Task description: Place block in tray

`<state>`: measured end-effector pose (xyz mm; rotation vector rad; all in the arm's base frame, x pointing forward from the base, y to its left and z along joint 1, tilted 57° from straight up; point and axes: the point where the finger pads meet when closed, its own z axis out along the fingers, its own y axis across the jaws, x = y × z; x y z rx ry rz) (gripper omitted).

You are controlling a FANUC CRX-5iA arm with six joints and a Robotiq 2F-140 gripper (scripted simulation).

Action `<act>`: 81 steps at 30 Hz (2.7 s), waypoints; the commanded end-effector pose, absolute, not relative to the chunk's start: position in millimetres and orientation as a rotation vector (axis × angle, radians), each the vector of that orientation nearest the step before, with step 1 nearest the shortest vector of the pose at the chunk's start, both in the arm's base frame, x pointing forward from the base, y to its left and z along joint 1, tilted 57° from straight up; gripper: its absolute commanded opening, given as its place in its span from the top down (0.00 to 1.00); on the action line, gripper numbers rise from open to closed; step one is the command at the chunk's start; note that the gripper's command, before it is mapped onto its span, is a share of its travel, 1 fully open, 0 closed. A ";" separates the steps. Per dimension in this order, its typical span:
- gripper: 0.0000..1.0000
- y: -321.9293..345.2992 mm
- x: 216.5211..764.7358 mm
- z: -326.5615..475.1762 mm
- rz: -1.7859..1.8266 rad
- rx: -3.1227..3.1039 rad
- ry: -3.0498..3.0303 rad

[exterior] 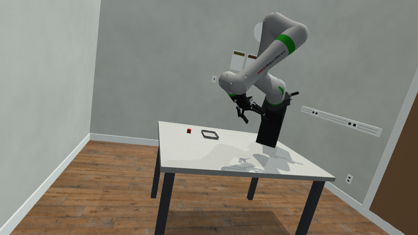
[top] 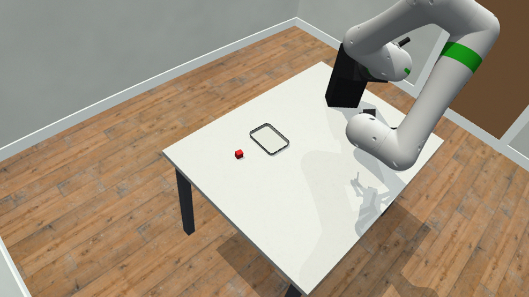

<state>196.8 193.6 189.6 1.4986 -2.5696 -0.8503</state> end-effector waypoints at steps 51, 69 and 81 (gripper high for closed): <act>0.62 55.9 505.1 88.5 -1.296 0.581 -3.152; 0.62 -25.0 689.1 28.7 -1.521 -0.140 -3.321; 0.62 -25.0 689.1 28.7 -1.521 -0.140 -3.321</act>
